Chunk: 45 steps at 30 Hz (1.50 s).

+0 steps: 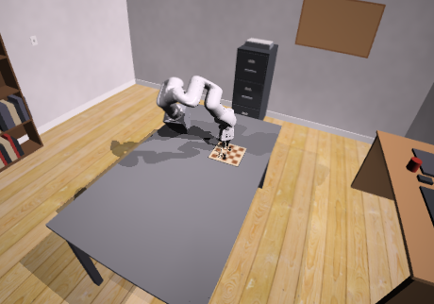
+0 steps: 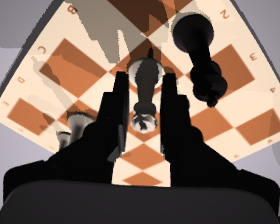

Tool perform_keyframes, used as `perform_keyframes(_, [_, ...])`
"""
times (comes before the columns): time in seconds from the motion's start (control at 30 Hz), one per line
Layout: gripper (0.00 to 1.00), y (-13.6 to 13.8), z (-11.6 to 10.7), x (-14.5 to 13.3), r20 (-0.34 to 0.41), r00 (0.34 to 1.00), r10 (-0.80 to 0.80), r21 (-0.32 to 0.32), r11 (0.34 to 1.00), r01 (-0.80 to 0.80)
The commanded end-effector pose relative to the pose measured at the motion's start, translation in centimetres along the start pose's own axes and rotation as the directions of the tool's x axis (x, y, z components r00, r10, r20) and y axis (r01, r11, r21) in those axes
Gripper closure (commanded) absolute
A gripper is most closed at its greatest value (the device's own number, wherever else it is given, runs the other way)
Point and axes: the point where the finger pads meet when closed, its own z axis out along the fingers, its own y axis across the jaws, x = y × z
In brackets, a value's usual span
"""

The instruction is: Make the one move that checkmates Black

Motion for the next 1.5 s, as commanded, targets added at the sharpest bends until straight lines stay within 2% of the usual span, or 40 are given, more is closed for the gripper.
perform_keyframes(0.0, [0.75,0.1,-0.1,-0.1,0.001,1.0,0.0,-0.002,1.0,0.0])
perform_keyframes(0.03, [0.66,0.1,-0.1,-0.1,0.001,1.0,0.0,-0.002,1.0,0.0])
perform_keyframes(0.1, [0.66,0.1,-0.1,-0.1,0.001,1.0,0.0,-0.002,1.0,0.0])
perform_keyframes(0.13, [0.58,0.1,-0.1,-0.1,0.001,1.0,0.0,-0.002,1.0,0.0])
perform_keyframes(0.57, [0.58,0.1,-0.2,-0.1,0.001,1.0,0.0,-0.002,1.0,0.0])
perform_keyframes(0.83, [0.58,0.1,-1.6,-0.1,0.001,1.0,0.0,-0.002,1.0,0.0])
perform_keyframes(1.23, [0.58,0.1,-7.6,-0.1,0.001,1.0,0.0,-0.002,1.0,0.0])
perform_keyframes(1.47, [0.58,0.1,-8.9,-0.1,0.001,1.0,0.0,-0.002,1.0,0.0])
